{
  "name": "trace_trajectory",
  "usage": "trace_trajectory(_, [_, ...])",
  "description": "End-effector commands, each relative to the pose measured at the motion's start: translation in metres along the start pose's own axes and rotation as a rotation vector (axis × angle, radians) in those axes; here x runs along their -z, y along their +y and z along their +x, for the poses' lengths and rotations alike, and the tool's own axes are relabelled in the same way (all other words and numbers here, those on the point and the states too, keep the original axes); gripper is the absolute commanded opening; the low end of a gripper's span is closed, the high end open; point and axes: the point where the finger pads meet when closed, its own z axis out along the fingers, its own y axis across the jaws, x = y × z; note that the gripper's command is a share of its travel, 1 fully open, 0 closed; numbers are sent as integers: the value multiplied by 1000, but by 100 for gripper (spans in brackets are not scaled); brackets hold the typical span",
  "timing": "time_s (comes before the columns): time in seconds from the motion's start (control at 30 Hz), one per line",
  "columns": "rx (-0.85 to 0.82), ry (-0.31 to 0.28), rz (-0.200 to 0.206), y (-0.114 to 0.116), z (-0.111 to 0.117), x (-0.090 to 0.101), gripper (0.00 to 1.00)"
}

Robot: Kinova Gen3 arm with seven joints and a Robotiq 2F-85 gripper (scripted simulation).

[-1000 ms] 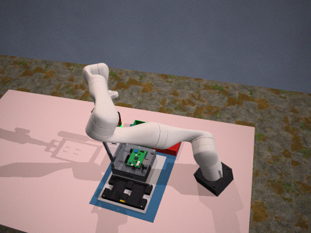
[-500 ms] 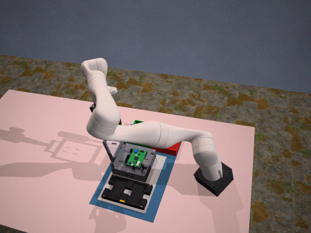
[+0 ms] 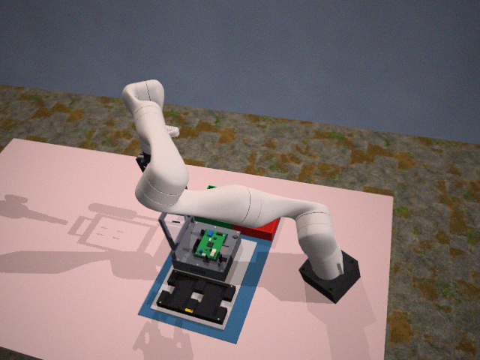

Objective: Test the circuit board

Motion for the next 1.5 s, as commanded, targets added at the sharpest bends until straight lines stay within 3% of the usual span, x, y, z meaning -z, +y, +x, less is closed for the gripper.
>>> trace_trajectory(0.0, [-6, 2, 2, 0, 1, 4, 100])
trace_trajectory(1.13, [-7, 2, 1, 1, 1, 4, 100])
trace_trajectory(1.47, [-11, -1, -1, 24, 1, 3, 100])
